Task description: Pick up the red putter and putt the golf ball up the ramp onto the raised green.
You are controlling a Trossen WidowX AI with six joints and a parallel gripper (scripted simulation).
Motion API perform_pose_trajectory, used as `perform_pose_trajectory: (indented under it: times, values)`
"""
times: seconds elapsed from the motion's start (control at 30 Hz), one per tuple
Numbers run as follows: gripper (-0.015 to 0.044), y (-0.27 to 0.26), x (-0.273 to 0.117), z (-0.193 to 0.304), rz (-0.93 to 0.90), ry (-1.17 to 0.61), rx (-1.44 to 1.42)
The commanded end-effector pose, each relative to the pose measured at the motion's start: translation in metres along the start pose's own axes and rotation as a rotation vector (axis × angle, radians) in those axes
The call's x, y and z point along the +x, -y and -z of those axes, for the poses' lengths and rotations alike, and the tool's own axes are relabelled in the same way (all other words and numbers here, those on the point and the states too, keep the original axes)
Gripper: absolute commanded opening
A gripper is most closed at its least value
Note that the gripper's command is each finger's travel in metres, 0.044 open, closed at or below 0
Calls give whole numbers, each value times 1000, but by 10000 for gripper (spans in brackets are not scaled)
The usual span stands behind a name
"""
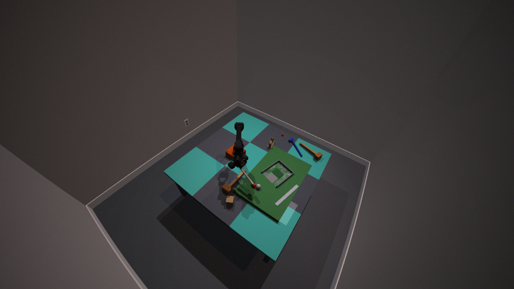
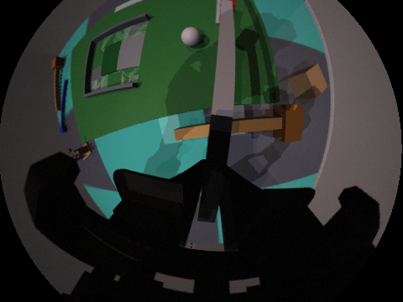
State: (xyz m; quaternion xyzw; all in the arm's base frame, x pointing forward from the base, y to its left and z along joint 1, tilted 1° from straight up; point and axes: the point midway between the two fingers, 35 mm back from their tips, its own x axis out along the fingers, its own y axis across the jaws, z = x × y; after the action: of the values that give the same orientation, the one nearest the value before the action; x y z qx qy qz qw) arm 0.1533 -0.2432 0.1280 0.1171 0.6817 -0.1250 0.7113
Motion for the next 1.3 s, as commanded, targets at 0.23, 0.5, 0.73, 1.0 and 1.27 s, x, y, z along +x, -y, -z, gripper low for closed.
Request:
perform_pose_trajectory:
  times: [0.23,0.5,0.73,1.0,1.27]
  values:
    - [0,1,35,1,0,2,12]
    - [0,1,41,0,0,2,12]
    - [0,1,53,0,0,2,12]
    - [0,1,65,1,0,2,12]
    - [0,1,63,0,2,2,6]
